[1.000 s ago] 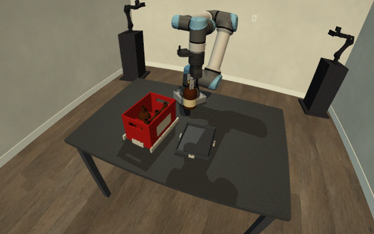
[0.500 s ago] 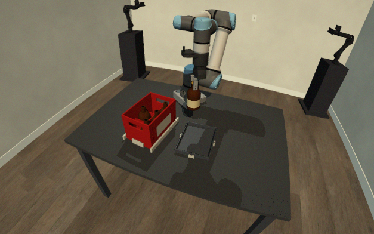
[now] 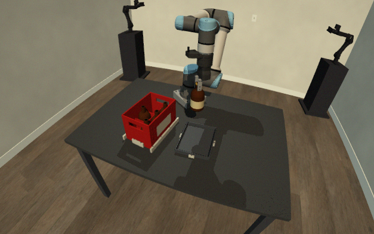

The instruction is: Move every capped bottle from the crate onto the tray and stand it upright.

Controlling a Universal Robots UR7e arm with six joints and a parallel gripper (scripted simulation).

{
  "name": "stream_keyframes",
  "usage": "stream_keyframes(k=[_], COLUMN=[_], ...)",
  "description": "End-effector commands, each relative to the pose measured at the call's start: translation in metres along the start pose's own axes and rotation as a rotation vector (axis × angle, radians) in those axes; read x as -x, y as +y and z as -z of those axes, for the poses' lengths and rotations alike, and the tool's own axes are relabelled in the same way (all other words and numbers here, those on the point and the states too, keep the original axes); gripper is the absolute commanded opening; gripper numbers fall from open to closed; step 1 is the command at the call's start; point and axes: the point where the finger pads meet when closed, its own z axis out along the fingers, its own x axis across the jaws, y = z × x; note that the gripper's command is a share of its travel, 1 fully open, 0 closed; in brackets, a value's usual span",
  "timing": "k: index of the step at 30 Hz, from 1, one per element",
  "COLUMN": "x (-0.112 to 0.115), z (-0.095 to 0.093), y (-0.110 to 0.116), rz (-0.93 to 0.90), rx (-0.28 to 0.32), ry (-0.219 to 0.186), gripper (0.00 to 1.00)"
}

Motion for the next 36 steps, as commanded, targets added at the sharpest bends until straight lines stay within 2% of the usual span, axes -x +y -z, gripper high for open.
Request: stream_keyframes(k=[1,11,14,30,36], x=[0.004,0.018,0.012,0.021,0.019], z=[0.001,0.002,0.001,0.002,-0.011], y=[0.004,0.018,0.014,0.022,0.022], rz=[-0.003,-0.006,-0.001,-0.006,-0.005], rx=[-0.003,-0.006,-0.001,-0.006,-0.004], ry=[-0.001,-0.001,-0.001,-0.001,-0.001], gripper=[0.0,0.0,0.0,0.0,0.0])
